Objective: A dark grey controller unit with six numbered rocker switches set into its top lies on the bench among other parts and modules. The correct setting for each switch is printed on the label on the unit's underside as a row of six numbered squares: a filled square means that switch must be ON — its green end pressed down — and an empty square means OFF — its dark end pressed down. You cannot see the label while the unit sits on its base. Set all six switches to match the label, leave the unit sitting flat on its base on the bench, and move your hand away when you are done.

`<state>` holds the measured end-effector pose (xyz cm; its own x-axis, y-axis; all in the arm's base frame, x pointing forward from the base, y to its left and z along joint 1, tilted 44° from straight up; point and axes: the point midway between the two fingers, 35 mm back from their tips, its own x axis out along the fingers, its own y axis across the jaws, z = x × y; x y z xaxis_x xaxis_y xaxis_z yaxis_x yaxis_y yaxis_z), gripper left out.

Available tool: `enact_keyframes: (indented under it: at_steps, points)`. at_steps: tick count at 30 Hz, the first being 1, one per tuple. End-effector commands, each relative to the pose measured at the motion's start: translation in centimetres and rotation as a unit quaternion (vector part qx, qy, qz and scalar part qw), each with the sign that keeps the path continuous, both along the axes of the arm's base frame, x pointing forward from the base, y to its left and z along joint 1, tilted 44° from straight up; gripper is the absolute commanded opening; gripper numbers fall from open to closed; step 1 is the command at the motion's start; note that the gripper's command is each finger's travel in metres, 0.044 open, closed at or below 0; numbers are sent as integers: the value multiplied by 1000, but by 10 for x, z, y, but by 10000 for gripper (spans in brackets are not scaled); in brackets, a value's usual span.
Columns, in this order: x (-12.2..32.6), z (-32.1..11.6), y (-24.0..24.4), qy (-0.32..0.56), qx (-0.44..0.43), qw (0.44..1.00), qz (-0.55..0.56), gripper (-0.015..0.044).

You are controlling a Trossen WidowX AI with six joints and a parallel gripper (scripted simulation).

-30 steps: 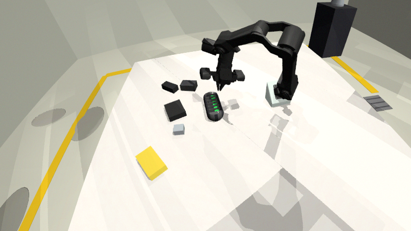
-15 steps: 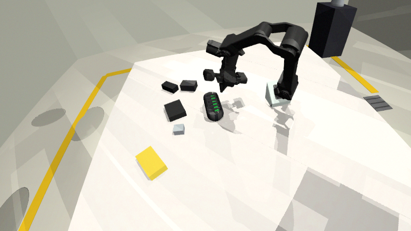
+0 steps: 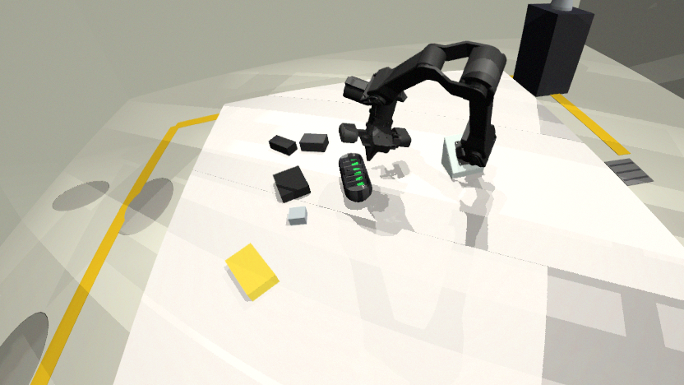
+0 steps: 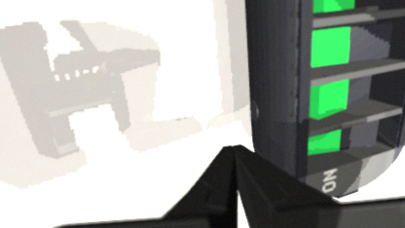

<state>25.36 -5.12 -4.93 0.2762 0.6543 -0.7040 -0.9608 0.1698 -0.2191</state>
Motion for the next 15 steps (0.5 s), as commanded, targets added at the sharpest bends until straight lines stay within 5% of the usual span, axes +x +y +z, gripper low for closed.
enact_keyframes:
  at_steps: [1, 15]
  points:
    - [-2, -5, 6, 3, 5, 1000, 0, 0]
    - [-3, -15, 17, 3, 6, 1000, 0, 0]
